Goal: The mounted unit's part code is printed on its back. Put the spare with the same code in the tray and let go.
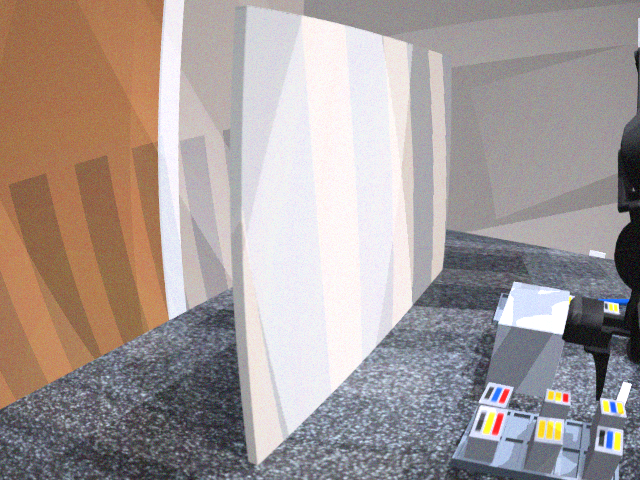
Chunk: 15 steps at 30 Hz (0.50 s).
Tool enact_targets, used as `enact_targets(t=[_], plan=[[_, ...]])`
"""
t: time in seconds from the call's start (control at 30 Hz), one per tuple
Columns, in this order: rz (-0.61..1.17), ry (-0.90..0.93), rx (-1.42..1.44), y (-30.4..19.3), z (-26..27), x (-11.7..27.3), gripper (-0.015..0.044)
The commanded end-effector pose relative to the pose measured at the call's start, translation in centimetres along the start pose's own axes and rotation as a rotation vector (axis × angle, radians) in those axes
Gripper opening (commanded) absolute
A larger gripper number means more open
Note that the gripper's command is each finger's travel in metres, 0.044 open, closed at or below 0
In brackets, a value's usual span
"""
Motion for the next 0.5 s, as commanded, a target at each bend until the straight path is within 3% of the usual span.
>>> enact_targets(t=[0.0, 0.47], plan=[[-0.001, -0.005, 0.006, 0.3, 0.0, -0.3, 0.03], [-0.001, -0.005, 0.006, 0.4, -0.2, -1.9, 0.03]])
Point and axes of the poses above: the point midway between the two fingers, 35 mm back from their tips, its own x axis back along the fingers, its own z axis across the jaws, y = z × x, the point moved 10 cm from there along x, back along the fingers, and after that the axes turned 1 degree about x, right-handed, at the moved point
